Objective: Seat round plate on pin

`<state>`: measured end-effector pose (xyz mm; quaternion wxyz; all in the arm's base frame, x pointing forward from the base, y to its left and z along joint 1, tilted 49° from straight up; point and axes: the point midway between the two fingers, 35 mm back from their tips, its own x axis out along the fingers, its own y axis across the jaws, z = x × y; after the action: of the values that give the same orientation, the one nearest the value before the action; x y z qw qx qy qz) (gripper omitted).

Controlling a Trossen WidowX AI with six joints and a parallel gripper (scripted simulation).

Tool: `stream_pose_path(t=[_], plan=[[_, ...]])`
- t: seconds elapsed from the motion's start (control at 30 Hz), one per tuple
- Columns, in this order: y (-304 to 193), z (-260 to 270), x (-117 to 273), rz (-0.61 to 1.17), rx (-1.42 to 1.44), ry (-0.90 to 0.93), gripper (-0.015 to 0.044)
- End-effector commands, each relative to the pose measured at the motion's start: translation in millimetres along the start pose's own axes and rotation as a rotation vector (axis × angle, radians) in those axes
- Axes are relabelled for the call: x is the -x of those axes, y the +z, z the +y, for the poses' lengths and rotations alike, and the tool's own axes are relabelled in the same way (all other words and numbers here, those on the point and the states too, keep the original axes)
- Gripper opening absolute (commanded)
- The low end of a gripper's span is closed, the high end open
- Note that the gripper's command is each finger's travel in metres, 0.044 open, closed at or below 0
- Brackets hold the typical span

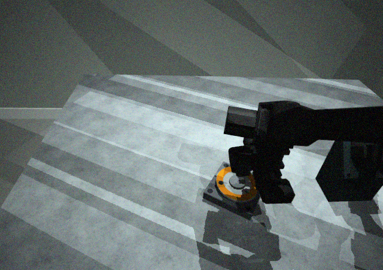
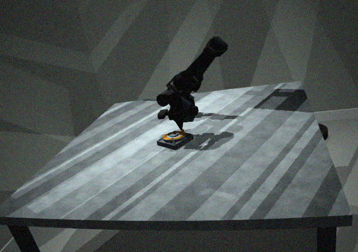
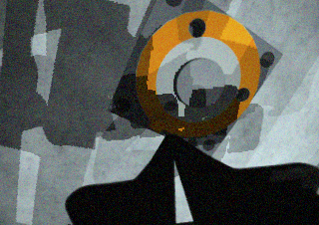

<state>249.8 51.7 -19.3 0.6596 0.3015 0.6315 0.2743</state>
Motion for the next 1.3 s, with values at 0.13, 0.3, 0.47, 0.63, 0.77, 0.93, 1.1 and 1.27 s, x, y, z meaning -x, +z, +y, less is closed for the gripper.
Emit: stream_pose_path(t=[0.13, 0.3, 0.47, 0.63, 0.77, 0.93, 1.1, 1.27], plan=[[4.2, 4.6, -3.7, -0.002, -0.009, 0.005, 0.0], [10.4, 10.4, -4.1, -0.002, -0.009, 0.005, 0.0], [12.0, 13.1, -4.3, -0.002, -0.009, 0.006, 0.0], [13.3, 14.6, -4.2, -0.002, -0.009, 0.006, 0.0], [16.0, 16.5, -4.2, -0.002, -0.009, 0.006, 0.0], [19.8, 17.6, -4.2, -0.002, -0.008, 0.006, 0.0], [23.3, 19.4, -4.2, -0.002, -0.008, 0.006, 0.0], [27.4, 21.5, -4.0, -0.003, -0.008, 0.006, 0.0]])
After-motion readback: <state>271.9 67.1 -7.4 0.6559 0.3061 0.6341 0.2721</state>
